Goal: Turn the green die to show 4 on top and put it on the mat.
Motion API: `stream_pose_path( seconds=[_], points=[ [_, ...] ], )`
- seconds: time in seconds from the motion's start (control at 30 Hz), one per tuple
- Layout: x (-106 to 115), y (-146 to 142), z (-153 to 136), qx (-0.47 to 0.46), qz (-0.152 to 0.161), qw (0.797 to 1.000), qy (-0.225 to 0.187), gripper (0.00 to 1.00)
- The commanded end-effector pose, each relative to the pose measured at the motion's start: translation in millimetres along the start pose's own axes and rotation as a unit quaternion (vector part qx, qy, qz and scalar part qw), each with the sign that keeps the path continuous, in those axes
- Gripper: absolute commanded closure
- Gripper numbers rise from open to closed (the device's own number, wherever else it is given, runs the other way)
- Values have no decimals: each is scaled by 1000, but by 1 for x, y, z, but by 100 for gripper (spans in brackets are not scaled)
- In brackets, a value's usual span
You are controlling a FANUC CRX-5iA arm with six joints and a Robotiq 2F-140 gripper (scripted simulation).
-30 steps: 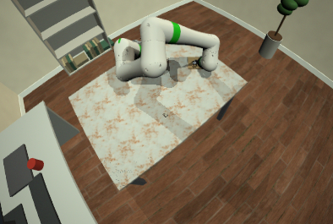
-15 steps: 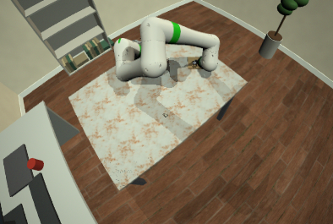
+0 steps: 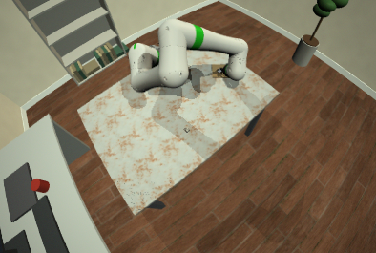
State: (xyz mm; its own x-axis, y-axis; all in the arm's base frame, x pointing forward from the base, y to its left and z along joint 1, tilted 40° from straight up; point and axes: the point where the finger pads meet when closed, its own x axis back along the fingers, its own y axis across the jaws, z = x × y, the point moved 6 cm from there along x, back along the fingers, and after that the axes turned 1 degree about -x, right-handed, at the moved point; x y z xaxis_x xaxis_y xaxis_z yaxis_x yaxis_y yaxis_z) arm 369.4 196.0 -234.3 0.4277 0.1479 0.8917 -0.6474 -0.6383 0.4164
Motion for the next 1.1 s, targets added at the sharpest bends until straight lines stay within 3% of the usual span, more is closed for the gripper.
stream_pose_path(
  seconds=[0.0,0.67,0.7,1.07],
  points=[
    [0,0,0,0,0,1000,0,82],
    [0,0,0,0,0,1000,0,71],
    [0,0,0,0,0,1000,0,60],
    [0,0,0,0,0,1000,0,60]
  ],
)
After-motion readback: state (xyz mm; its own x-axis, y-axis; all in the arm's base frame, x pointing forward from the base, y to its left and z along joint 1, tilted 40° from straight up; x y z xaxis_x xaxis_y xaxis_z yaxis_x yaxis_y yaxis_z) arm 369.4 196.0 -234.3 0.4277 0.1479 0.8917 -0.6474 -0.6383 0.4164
